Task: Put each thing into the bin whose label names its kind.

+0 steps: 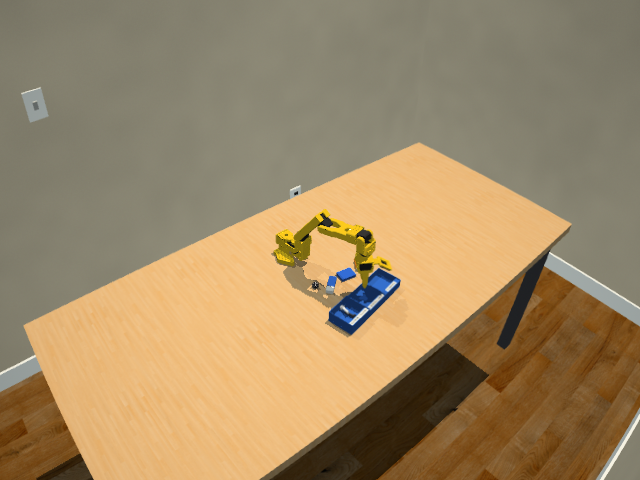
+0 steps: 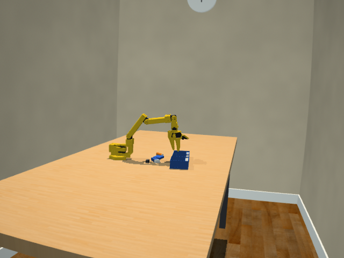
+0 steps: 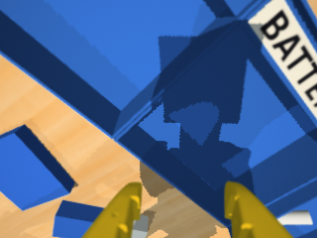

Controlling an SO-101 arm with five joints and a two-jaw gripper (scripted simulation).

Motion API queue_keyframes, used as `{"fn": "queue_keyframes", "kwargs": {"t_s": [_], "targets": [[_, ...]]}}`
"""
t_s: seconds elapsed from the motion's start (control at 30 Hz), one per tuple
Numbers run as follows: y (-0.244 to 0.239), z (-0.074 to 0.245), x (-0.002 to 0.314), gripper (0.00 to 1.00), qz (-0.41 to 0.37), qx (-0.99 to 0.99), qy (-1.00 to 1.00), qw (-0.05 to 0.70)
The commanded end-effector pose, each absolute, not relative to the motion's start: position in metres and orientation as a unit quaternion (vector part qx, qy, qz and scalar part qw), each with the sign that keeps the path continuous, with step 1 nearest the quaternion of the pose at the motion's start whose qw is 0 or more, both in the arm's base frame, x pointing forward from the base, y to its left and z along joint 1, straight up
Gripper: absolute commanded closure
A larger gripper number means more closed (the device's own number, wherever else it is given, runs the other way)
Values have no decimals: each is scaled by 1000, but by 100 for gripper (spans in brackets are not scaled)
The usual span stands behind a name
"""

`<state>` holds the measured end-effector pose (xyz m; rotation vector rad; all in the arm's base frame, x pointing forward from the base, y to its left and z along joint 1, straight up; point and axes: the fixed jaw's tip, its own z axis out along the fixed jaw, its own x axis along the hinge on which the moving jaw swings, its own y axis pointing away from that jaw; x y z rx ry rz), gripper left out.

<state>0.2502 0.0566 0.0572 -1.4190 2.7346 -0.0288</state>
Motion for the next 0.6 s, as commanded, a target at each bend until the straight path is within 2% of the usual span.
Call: {"fn": "queue_keyframes", "kwargs": {"t_s": [0.0, 0.57], "targets": [[70, 74, 239, 81, -16, -543, 838, 49], [105, 68, 187, 80, 4, -816, 578, -9]]}}
